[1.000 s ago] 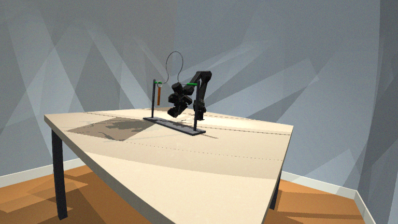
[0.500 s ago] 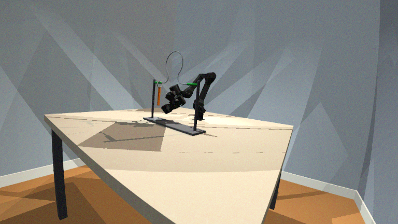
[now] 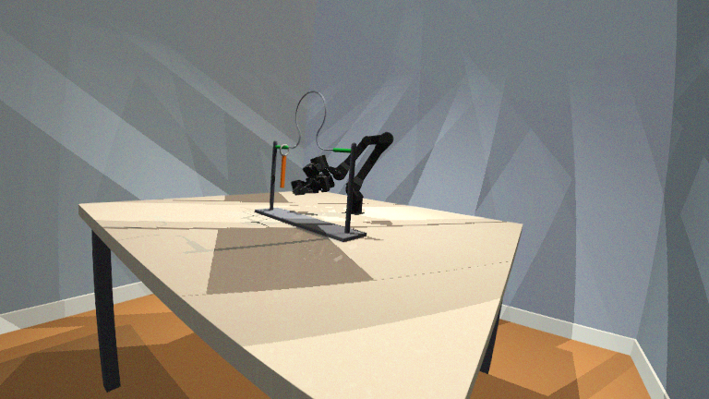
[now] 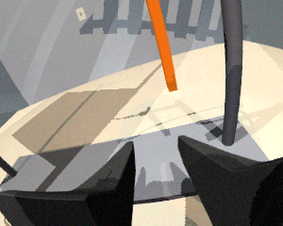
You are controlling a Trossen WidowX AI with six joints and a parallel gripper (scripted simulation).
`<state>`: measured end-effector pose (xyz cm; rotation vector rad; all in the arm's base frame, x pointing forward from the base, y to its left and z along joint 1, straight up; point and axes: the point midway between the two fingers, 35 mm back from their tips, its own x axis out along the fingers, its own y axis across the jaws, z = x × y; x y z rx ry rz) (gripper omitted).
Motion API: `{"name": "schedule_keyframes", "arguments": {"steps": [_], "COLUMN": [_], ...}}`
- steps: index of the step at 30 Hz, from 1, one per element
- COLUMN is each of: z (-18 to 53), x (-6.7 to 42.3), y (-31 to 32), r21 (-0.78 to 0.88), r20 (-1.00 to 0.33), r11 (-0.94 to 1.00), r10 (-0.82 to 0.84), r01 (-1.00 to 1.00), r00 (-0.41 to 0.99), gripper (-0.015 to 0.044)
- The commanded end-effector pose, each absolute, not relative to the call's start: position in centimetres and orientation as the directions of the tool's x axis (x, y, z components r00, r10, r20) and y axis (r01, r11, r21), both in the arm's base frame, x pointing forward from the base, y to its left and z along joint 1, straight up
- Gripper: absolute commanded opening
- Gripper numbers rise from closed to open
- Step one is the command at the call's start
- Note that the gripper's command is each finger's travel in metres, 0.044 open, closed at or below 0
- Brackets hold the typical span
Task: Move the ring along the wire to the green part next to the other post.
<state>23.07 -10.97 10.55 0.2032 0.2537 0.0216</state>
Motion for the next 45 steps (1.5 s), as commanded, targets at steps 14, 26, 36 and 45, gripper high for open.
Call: {"name": "schedule_keyframes", "arguments": {"steps": [14,26,36,45], "z": [11.1,14.7,14.7,14.7], "x": [20.1,24.2,25.2,26.4], "y": [-12.7,-12.9,-13.1,-13.4], "r21": [-0.011,-0.013,-0.013,-0.014], "r20": [-0.183,-0.161,-0.161,-0.161], "r11": [0.996,0.996,0.996,0.996], "r10": [-0.086,-0.093,-0.092,-0.092], "r01": [0.085,0.092,0.091,0.091], "r00": [0.979,0.983,0.983,0.983], "gripper": [0.0160,0.0160,0.0160,0.0160]}}
